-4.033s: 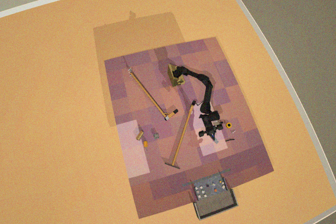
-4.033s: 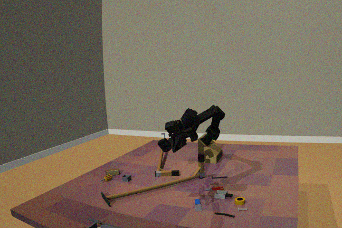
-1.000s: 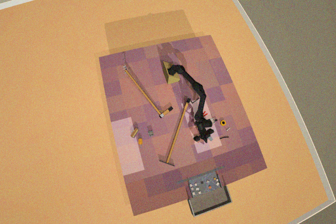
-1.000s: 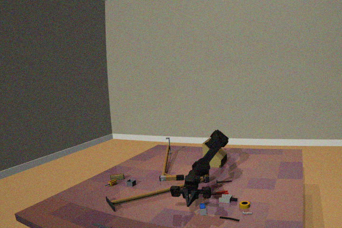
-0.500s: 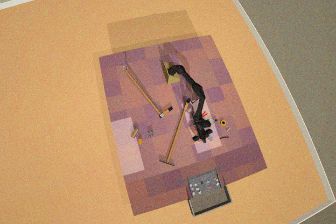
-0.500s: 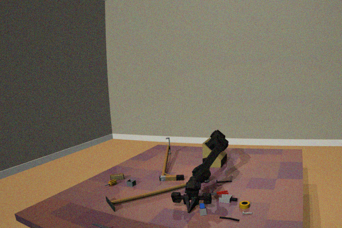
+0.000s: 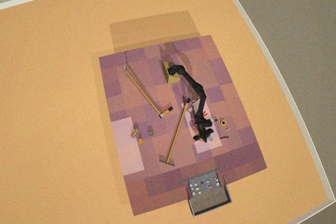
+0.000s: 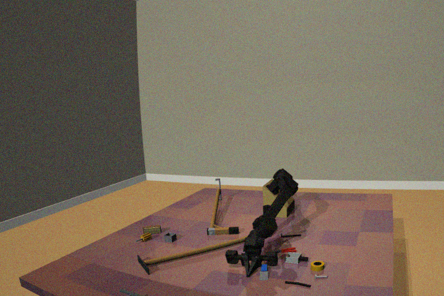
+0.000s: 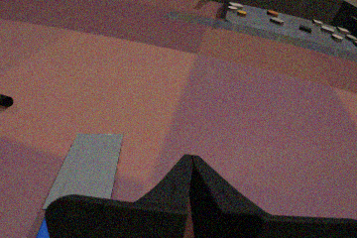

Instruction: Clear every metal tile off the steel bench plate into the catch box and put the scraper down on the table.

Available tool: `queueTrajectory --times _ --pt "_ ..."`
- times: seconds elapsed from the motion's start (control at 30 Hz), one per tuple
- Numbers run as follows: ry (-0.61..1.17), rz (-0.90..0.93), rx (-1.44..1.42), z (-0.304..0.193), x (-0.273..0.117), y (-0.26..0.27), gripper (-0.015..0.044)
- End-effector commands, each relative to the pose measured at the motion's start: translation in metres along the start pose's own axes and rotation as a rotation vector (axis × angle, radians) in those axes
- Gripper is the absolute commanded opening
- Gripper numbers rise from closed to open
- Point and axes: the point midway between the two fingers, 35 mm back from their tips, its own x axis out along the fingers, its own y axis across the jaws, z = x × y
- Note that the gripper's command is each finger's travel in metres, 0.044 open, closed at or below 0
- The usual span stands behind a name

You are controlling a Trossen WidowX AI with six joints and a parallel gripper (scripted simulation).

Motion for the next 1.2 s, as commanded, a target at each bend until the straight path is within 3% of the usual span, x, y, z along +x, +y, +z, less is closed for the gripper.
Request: queueTrajectory --times 0.0,1.17 --pt "-0.004 0.014 0.002 0.004 0.001 0.016 0.0000" --pt "-0.003 0.014 0.005 0.002 0.001 0.075 0.0000"
